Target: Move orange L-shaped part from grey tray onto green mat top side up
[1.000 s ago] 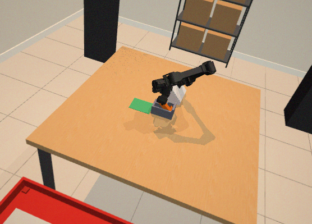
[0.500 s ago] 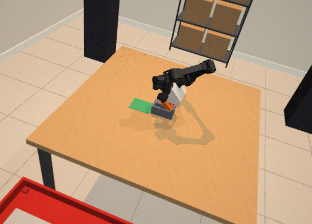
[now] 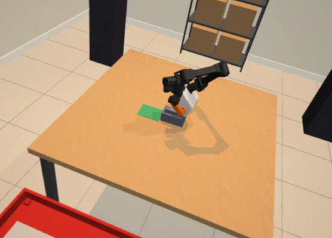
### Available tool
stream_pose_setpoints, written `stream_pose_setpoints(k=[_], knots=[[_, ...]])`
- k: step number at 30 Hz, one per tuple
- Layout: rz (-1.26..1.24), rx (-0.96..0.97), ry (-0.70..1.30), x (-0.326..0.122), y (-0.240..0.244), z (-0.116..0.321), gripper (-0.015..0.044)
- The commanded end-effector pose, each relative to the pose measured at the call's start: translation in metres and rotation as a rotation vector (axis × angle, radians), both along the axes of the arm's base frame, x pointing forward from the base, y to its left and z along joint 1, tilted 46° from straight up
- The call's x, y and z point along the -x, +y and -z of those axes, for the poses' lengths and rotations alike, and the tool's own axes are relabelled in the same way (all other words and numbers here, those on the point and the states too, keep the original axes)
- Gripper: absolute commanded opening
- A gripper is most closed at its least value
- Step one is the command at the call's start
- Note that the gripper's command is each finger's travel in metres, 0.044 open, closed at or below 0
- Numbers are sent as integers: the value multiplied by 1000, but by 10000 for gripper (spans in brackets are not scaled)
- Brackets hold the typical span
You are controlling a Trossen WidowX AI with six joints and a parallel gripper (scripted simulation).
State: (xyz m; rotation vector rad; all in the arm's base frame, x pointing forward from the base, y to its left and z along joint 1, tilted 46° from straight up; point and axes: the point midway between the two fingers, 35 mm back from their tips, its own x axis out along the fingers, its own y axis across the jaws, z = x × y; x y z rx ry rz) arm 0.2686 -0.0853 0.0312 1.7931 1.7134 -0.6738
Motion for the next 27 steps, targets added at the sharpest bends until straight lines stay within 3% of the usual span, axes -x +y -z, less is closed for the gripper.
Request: stream_pose_setpoints(k=[1, 17, 27], knots=[[-3, 6, -3, 0, -5, -4, 0], [-3, 6, -3, 1, -17, -15, 0], [-3, 8, -3, 3, -40, 13, 0]])
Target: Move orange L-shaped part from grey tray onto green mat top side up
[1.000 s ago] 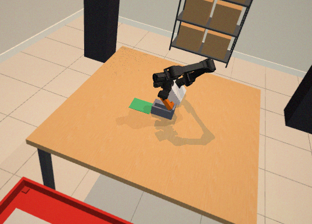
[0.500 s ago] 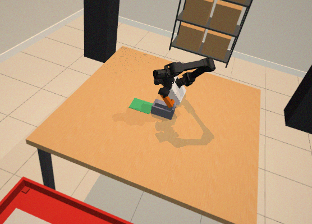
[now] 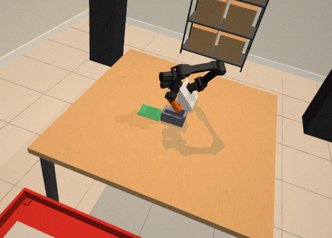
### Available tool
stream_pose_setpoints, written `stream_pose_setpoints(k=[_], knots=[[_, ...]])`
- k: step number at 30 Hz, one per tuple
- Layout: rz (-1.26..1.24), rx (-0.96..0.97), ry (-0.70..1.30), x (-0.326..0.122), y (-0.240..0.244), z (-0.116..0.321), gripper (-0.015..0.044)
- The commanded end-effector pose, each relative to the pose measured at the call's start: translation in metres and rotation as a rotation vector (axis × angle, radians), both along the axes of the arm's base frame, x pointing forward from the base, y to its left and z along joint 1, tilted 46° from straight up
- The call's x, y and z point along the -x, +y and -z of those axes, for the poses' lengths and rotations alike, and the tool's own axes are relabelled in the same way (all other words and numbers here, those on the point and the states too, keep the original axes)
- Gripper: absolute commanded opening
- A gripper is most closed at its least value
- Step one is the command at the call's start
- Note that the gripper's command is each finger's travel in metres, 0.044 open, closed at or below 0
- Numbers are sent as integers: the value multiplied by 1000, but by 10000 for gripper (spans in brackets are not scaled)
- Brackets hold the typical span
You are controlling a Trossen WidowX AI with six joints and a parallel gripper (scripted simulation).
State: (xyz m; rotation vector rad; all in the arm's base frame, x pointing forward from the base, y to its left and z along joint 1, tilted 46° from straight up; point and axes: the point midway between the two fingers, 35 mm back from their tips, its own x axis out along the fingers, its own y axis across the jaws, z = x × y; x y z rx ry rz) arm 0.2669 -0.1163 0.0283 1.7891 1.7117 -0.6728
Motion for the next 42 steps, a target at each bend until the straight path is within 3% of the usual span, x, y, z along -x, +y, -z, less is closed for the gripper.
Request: stream_pose_setpoints(k=[1, 26, 42], knots=[[-1, 5, -1, 1, -13, 13, 0], [-1, 12, -2, 10, -99, 99, 0], [-1, 12, -3, 9, -89, 113, 0]])
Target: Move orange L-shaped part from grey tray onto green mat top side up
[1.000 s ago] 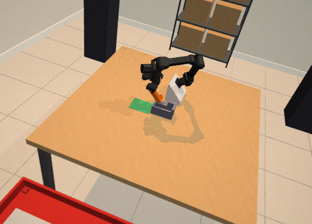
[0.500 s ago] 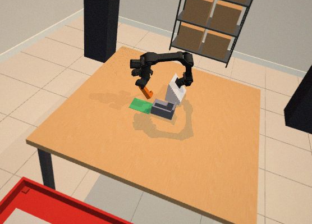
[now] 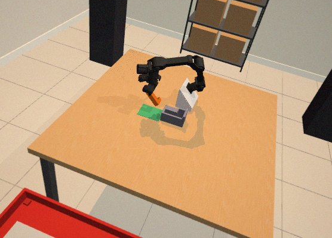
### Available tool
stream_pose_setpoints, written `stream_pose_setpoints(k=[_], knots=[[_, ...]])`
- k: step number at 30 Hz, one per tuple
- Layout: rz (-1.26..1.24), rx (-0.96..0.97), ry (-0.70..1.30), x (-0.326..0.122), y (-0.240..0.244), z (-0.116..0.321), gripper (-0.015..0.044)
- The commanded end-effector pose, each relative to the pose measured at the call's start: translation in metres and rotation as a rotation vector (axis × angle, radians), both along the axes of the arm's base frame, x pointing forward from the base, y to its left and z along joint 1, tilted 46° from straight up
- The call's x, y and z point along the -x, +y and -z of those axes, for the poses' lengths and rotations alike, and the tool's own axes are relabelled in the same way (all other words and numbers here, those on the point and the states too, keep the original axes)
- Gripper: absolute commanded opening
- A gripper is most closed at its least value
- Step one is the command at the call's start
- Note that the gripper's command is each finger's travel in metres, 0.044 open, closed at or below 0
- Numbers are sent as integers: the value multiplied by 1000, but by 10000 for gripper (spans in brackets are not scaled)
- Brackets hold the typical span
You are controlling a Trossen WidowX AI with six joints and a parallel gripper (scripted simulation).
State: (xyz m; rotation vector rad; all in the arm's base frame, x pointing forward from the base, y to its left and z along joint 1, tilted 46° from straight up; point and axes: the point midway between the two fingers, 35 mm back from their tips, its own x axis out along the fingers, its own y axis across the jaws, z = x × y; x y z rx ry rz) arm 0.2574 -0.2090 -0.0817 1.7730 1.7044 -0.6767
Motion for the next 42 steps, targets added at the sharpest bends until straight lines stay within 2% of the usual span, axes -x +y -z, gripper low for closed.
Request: stream_pose_setpoints(k=[1, 42], knots=[[5, -3, 2, -1, 5, 4, 0], [5, -5, 1, -4, 50, 49, 0]])
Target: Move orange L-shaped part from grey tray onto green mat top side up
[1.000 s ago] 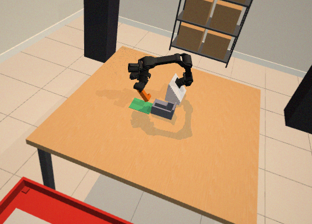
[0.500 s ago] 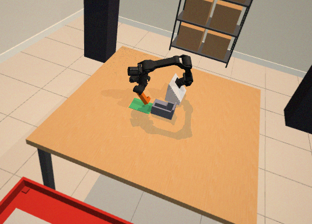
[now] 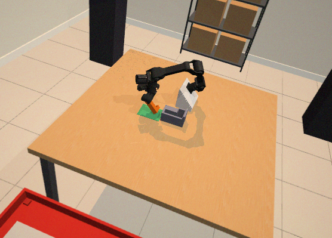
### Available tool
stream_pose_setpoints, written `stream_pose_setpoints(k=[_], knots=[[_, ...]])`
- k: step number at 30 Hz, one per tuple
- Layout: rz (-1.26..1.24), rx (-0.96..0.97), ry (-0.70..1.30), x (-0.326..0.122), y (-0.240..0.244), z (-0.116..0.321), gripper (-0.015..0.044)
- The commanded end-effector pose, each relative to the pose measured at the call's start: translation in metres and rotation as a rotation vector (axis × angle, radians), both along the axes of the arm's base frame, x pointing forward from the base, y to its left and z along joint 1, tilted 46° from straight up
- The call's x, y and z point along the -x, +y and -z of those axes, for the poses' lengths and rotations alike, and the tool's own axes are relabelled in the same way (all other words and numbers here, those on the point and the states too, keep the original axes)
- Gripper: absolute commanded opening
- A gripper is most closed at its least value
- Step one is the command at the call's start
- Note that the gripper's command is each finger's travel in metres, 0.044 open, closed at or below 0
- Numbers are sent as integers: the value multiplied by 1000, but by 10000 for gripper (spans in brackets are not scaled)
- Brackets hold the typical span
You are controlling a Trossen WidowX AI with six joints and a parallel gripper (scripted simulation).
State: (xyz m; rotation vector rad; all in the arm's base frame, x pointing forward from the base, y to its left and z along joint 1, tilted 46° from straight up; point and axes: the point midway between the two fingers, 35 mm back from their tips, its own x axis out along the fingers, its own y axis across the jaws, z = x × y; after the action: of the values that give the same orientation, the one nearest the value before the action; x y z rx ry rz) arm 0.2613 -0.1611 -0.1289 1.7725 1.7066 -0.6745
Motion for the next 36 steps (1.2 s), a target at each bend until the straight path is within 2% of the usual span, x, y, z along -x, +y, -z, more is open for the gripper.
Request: stream_pose_setpoints(k=[1, 10, 20, 25, 28, 36], knots=[[7, -4, 1, 0, 2, 2, 0], [0, -1, 1, 0, 2, 1, 0], [0, -1, 1, 0, 0, 0, 263], [4, 0, 2, 0, -33, -30, 394], [7, -1, 2, 5, -58, -57, 400], [20, 6, -5, 3, -58, -54, 400]])
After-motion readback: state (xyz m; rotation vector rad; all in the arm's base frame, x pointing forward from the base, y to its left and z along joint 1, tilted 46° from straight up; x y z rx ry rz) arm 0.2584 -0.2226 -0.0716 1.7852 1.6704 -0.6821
